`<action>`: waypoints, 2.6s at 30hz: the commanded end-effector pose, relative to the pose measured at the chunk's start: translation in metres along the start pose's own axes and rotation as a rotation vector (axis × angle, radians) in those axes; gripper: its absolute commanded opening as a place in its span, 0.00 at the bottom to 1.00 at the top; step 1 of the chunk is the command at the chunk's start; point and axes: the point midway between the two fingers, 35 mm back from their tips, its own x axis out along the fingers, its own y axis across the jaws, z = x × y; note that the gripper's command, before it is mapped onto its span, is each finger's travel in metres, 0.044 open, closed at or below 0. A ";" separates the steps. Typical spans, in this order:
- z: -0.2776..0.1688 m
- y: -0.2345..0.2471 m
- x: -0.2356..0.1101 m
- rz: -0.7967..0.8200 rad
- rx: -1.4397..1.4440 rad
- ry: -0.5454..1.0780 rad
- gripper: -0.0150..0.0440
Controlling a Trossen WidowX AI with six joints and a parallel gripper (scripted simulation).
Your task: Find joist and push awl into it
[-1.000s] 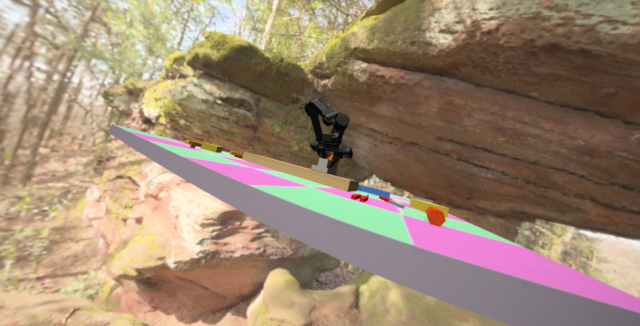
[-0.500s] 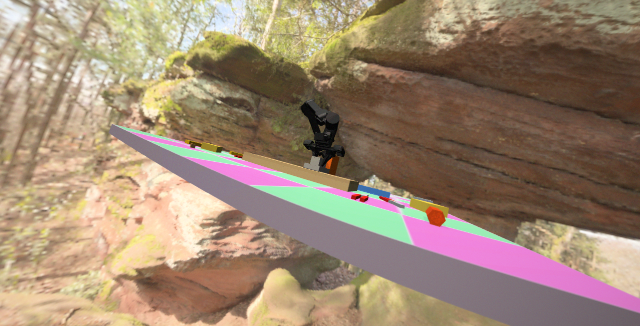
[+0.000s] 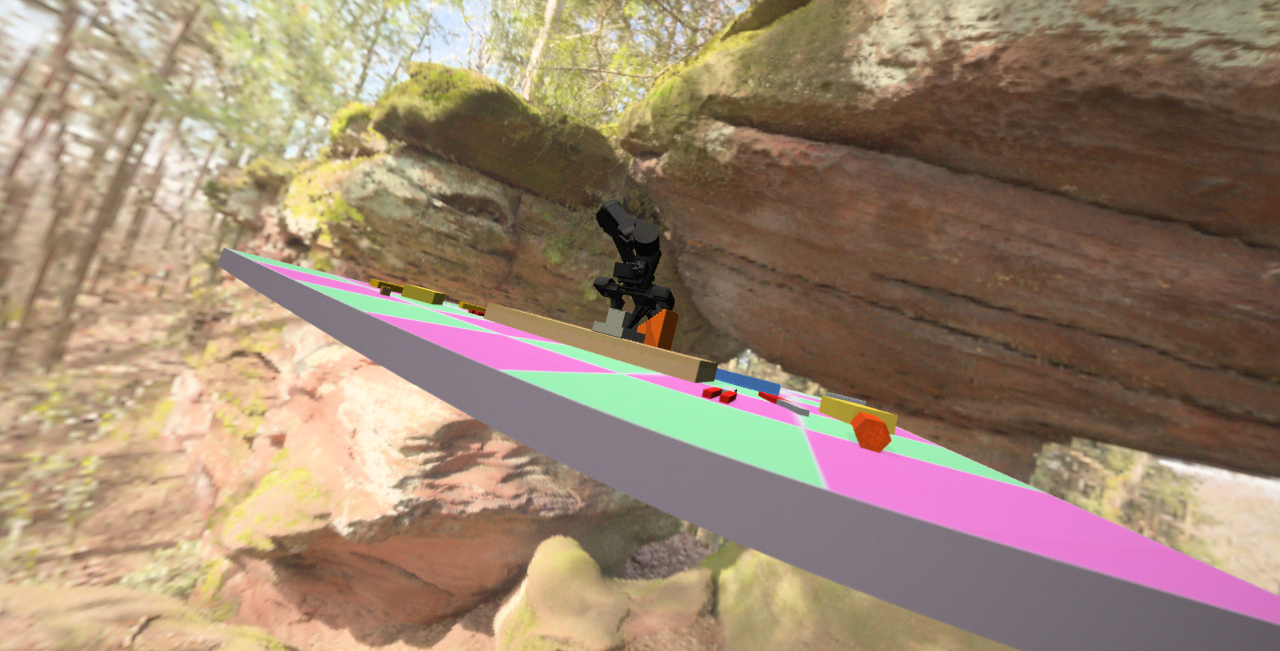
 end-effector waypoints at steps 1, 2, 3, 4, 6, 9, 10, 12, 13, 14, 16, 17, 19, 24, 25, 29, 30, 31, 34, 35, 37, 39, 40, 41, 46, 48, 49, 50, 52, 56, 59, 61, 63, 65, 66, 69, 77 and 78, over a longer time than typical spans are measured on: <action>-0.001 -0.012 0.001 -0.008 -0.004 0.002 0.25; -0.001 -0.015 0.001 -0.008 -0.004 0.002 0.25; -0.001 -0.017 0.001 -0.008 -0.004 0.002 0.25; -0.001 -0.020 0.001 -0.008 -0.004 0.002 0.25; -0.001 -0.024 0.001 -0.008 -0.004 0.002 0.25; -0.001 -0.032 0.001 -0.009 -0.005 0.002 0.25; -0.001 -0.034 0.001 -0.009 -0.005 0.002 0.25; -0.001 -0.039 0.001 -0.009 -0.005 0.002 0.25; -0.001 -0.041 0.001 -0.009 -0.005 0.002 0.25; -0.001 -0.043 0.001 -0.009 -0.005 0.002 0.25; -0.001 -0.048 0.001 -0.010 -0.005 0.002 0.25; -0.001 -0.051 0.001 -0.010 -0.005 0.002 0.25; -0.001 -0.055 0.001 -0.010 -0.005 0.003 0.25; -0.001 -0.067 0.001 -0.010 -0.006 0.003 0.25; -0.001 -0.070 0.001 -0.011 -0.006 0.003 0.25; 0.000 -0.079 0.001 -0.011 -0.006 0.003 0.25; 0.000 -0.082 0.001 -0.011 -0.006 0.003 0.25; 0.000 -0.084 0.001 -0.011 -0.006 0.003 0.25; 0.000 -0.091 0.001 -0.012 -0.006 0.003 0.25; 0.000 -0.094 0.001 -0.012 -0.006 0.003 0.25; 0.000 -0.099 0.001 -0.012 -0.006 0.003 0.25; 0.000 -0.103 0.001 -0.012 -0.006 0.003 0.25; 0.000 -0.106 0.001 -0.012 -0.006 0.003 0.25; 0.000 -0.108 0.001 -0.012 -0.006 0.003 0.25; 0.000 -0.120 0.001 -0.013 -0.007 0.003 0.25; 0.000 -0.125 0.001 -0.013 -0.007 0.003 0.25; 0.000 -0.127 0.001 -0.013 -0.007 0.003 0.25; 0.000 -0.130 0.001 -0.013 -0.007 0.003 0.25; 0.000 -0.135 0.000 -0.014 -0.007 0.003 0.25; 0.000 -0.144 0.000 -0.014 -0.007 0.003 0.25; 0.000 -0.151 0.000 -0.014 -0.007 0.003 0.25; 0.001 -0.156 0.000 -0.015 -0.007 0.003 0.25; 0.001 -0.161 0.000 -0.015 -0.007 0.003 0.25; 0.001 -0.166 0.000 -0.015 -0.007 0.003 0.25; 0.001 -0.168 0.000 -0.015 -0.007 0.003 0.25; 0.001 -0.175 0.000 -0.016 -0.007 0.003 0.25; 0.001 -0.195 0.000 -0.017 -0.007 0.003 0.25; 0.001 -0.197 -0.001 -0.017 -0.007 0.003 0.25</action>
